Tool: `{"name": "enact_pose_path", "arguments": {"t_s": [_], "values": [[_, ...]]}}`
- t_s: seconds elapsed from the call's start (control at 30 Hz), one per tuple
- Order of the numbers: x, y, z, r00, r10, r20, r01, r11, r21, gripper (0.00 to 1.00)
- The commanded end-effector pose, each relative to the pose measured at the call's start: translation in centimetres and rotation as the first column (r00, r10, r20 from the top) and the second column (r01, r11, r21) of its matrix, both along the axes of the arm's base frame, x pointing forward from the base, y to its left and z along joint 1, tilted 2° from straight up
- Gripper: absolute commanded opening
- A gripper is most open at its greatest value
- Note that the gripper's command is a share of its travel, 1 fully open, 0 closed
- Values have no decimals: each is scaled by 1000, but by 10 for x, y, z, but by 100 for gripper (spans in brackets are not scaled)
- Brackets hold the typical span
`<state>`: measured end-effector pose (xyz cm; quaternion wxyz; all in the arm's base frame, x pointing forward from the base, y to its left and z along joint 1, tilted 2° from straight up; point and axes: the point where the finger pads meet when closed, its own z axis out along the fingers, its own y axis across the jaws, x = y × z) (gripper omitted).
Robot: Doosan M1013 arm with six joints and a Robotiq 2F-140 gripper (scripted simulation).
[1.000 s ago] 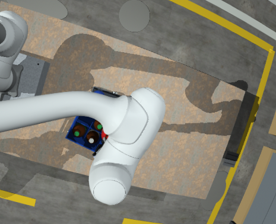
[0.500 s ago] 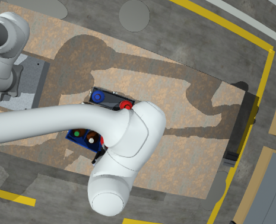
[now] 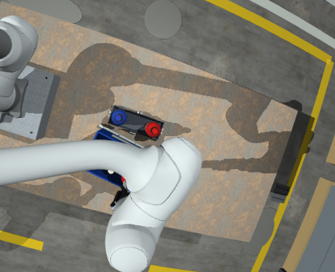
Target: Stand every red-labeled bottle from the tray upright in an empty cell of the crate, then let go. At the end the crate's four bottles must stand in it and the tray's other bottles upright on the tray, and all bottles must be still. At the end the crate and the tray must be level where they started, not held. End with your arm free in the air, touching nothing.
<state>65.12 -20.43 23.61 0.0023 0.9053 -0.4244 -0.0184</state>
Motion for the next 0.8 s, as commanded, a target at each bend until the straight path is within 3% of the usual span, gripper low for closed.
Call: {"name": "enact_pose_path", "arguments": {"t_s": [0.0,0.77], "values": [[0,-4,0,1000,0,0,0,1000,0,0],[3,-30,0,1000,0,0,0,1000,0,0]]}}
